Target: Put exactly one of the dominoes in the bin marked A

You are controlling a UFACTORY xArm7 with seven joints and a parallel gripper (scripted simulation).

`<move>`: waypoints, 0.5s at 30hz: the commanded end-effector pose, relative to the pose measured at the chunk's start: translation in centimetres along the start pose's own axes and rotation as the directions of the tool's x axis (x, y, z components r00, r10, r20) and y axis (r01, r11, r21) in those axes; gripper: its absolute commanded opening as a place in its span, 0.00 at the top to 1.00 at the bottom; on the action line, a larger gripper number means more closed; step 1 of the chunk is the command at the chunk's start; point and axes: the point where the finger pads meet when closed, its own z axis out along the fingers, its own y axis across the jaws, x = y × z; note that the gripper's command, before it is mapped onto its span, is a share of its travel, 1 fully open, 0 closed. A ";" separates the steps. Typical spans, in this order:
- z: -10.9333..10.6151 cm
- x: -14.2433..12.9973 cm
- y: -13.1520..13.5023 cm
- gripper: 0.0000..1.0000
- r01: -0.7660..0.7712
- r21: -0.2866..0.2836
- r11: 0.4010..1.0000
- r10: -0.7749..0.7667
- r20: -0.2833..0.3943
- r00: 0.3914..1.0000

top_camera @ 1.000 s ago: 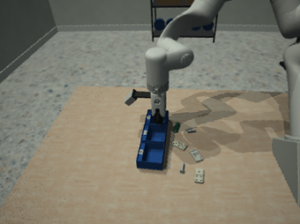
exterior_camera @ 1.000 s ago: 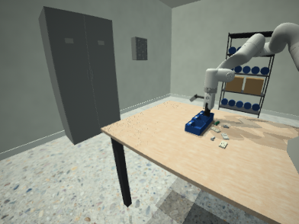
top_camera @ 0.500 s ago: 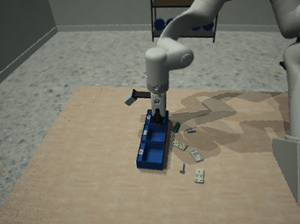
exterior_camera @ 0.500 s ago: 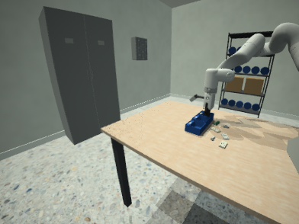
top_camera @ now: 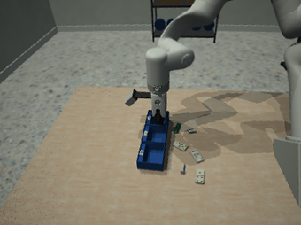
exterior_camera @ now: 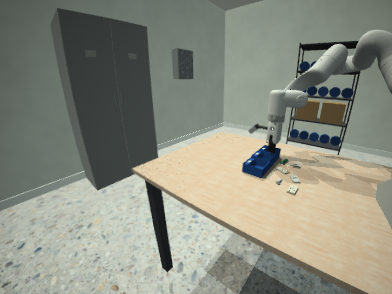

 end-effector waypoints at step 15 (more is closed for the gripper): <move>-1.9 0.1 -0.1 0.93 0.001 0.001 1.000 -0.001 -0.004 1.000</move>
